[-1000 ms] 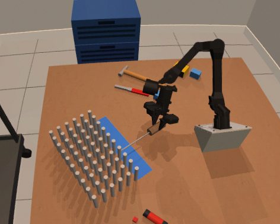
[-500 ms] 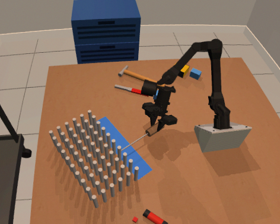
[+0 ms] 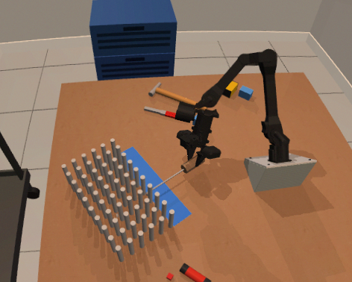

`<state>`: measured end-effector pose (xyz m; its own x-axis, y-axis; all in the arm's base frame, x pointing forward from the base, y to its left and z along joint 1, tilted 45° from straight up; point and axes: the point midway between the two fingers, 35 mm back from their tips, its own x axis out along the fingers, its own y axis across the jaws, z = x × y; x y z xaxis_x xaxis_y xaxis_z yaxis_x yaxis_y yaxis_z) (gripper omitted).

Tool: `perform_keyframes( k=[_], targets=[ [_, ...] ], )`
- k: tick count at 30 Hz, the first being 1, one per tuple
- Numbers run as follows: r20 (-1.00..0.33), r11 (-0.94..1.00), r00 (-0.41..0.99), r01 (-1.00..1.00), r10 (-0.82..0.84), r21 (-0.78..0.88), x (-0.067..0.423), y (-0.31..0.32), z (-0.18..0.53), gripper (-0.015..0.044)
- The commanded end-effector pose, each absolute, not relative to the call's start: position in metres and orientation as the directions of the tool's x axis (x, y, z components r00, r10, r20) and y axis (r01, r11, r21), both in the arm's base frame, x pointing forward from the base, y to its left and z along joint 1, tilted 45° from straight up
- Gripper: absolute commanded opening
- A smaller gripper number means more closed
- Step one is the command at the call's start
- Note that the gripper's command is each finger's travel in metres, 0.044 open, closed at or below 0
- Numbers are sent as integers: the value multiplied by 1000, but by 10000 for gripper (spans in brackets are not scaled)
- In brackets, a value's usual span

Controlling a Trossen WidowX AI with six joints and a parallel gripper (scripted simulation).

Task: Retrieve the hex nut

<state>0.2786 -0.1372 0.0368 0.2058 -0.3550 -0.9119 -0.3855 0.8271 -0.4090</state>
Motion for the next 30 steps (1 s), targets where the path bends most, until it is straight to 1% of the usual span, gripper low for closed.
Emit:
perform_keyframes(
  k=[1,30],
  targets=[
    [-909,825,217,-384,-356,-415,285,-135,38,0],
    [-909,825,219,-383,-356,-416,302,-131,32,0]
  ],
)
